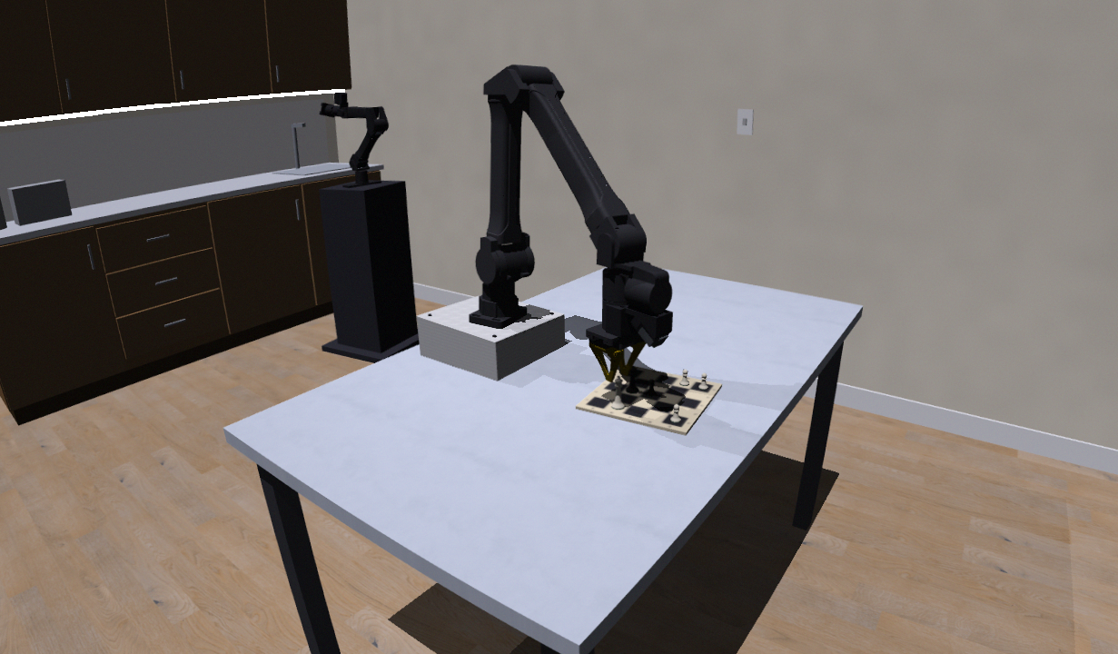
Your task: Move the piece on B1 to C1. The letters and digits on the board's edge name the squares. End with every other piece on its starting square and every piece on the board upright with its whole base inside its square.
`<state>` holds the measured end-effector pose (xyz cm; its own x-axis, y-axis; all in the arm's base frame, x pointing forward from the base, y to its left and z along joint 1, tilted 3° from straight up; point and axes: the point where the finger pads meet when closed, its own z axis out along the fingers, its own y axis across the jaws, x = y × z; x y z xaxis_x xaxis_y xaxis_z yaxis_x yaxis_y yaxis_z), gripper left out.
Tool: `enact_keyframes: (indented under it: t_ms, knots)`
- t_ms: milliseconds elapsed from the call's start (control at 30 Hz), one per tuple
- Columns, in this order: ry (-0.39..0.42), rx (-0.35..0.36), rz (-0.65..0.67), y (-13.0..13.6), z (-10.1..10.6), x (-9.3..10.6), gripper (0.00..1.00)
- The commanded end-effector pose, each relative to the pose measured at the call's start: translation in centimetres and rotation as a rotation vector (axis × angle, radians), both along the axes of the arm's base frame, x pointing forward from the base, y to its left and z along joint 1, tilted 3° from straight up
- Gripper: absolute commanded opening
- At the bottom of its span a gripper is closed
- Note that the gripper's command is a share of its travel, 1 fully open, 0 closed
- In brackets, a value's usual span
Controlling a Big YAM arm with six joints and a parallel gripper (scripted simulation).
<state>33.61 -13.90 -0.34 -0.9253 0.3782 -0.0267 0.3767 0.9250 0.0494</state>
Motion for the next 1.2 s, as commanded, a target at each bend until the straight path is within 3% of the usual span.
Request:
enact_keyframes:
  t_ms: [0,233,333,400,1167]
  knots:
    - [-0.015,-0.009,0.004,0.1,-0.3,0.9,0.39]
    - [-0.025,-0.013,0.004,0.0,-1.8,1.5,0.39]
    - [-0.011,-0.008,0.004,0.3,-2.7,0.8,0.39]
    - [-0.029,-0.015,0.004,-0.1,-2.4,1.7,0.39]
    - [-0.04,-0.02,0.005,-0.1,-2.0,1.8,0.39]
